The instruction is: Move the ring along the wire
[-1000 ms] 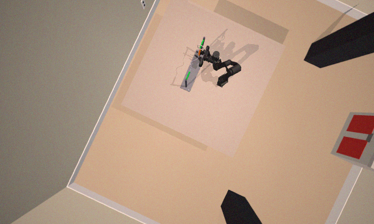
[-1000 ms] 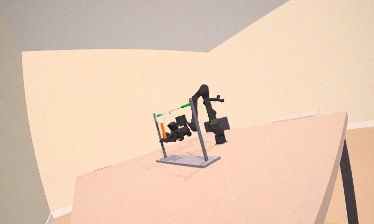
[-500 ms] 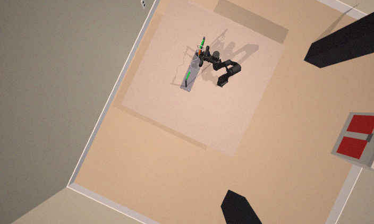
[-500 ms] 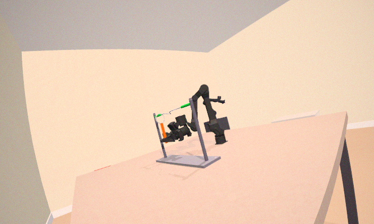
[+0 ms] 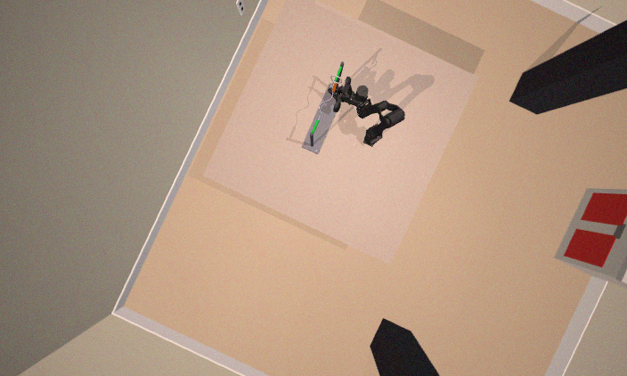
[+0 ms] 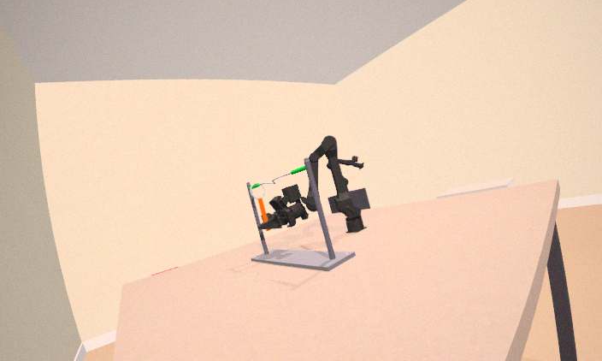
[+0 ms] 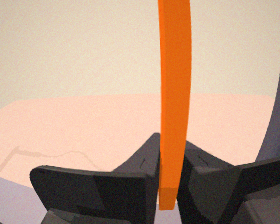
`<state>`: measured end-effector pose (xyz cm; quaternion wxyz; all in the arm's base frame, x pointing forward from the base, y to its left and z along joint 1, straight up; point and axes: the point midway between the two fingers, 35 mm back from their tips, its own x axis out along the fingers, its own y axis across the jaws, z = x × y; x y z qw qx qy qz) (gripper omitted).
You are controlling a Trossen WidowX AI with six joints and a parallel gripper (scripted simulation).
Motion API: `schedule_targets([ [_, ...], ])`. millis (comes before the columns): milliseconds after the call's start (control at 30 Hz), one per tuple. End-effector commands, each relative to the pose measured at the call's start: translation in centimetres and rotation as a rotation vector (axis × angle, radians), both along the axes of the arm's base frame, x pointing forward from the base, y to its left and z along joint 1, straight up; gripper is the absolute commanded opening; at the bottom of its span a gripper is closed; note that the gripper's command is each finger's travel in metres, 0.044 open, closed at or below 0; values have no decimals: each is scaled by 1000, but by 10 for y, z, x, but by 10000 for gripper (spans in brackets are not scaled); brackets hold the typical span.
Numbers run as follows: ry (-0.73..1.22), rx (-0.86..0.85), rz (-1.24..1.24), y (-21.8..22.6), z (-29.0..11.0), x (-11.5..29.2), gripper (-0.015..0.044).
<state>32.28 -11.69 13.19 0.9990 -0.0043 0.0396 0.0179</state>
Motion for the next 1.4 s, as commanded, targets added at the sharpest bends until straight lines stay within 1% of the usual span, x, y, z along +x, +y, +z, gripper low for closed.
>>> schedule_targets([
  [0, -8, -6, 0, 0, 9, 0, -150],
  [233, -9, -5, -1, 0, 19, 0, -150],
  [1367, -9, -5, -1, 0, 19, 0, -150],
])
